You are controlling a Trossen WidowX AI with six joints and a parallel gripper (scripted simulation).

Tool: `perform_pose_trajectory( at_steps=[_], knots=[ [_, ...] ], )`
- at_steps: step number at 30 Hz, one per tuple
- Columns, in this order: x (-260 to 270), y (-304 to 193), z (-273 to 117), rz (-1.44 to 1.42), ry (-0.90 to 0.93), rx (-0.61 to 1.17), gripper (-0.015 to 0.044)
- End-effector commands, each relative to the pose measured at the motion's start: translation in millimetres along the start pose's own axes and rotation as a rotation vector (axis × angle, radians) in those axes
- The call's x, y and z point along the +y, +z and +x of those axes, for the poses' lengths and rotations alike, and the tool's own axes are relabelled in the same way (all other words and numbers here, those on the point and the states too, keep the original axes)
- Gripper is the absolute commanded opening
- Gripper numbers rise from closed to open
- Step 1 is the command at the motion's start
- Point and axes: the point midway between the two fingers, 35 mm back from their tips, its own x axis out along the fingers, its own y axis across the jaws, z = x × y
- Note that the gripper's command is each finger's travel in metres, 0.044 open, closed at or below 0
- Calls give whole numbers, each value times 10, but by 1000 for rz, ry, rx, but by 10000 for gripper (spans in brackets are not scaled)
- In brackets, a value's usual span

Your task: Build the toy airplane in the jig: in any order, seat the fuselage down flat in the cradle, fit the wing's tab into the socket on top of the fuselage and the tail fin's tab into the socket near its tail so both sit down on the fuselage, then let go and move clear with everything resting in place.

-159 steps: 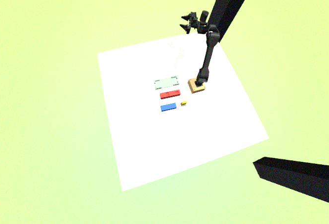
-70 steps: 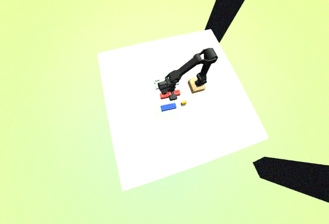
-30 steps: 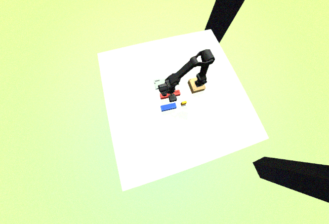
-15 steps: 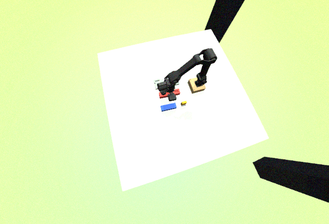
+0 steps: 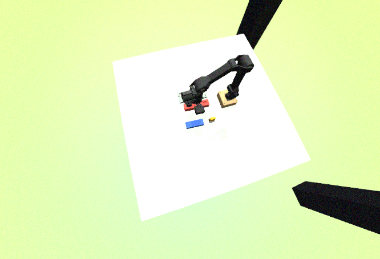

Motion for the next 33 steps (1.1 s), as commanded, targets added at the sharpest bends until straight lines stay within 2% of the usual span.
perform_pose_trajectory(
  at_steps=[1,14,33],
  knots=[
    [-6,4,-154,-4,-1,-13,0],
    [-23,-84,-514,-6,-2,4,0],
    [-482,57,-307,-12,-6,1,0]
  ],
)
